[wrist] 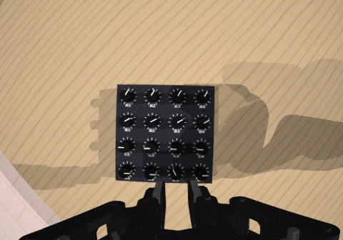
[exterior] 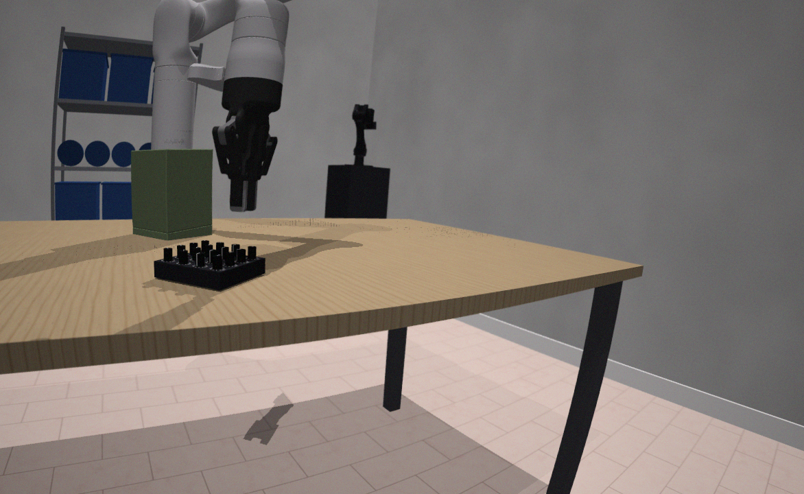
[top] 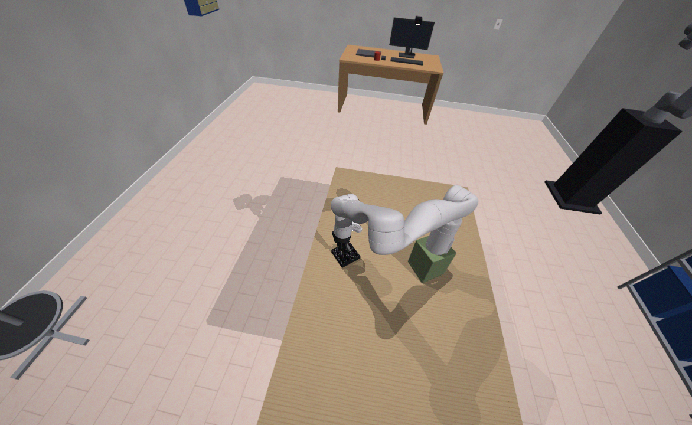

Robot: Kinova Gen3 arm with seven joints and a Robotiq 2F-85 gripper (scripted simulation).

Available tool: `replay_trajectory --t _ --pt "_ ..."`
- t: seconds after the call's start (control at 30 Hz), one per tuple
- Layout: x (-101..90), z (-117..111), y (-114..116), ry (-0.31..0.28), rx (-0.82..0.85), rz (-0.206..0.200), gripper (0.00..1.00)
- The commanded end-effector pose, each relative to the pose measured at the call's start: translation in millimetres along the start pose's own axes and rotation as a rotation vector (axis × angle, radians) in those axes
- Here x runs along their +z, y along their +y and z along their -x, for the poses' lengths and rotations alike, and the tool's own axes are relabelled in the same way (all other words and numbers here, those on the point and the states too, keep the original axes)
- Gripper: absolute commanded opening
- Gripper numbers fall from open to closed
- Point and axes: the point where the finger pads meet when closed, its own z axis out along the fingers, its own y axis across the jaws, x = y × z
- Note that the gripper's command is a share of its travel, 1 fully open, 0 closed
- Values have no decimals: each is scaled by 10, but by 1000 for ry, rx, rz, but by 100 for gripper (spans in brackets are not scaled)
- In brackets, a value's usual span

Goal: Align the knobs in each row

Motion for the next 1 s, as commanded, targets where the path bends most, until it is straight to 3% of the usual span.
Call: replay_trajectory --t 0.0,0.97 --pt "-12 20 1 -4 7 6 19" --pt "237 27 2 -4 5 6 19"
